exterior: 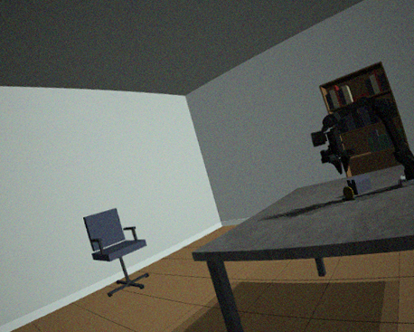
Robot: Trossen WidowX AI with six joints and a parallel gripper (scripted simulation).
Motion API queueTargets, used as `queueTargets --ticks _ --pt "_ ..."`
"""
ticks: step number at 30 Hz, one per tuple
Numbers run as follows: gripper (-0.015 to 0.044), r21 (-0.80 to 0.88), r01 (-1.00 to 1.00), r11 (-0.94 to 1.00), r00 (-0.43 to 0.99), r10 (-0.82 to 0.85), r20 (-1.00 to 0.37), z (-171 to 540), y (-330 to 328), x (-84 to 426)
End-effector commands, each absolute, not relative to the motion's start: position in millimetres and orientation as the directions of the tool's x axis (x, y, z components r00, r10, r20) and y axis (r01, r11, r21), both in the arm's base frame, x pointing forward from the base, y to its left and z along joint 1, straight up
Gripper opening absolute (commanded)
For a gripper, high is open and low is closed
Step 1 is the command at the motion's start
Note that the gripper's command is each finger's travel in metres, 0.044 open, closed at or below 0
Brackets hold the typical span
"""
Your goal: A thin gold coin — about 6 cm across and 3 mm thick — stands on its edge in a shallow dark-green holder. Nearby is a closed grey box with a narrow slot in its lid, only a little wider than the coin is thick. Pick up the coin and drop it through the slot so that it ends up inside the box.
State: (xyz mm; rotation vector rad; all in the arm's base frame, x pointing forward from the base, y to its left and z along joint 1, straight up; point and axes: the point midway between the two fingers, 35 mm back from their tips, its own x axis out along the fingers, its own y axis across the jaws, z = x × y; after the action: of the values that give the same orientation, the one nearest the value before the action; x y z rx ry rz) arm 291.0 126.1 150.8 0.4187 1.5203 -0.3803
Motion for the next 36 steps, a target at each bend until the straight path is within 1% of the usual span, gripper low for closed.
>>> queueTargets --ticks 1,6,36 --pt "0.0161 0.015 0.502 0.865 0.022 0.005 -1.0 152 124 292" --pt "0.0161 0.015 0.502 0.865 0.022 0.005 -1.0 119 124 293" --pt "0.0161 0.016 0.502 0.865 0.022 0.005 -1.0 70 126 298"
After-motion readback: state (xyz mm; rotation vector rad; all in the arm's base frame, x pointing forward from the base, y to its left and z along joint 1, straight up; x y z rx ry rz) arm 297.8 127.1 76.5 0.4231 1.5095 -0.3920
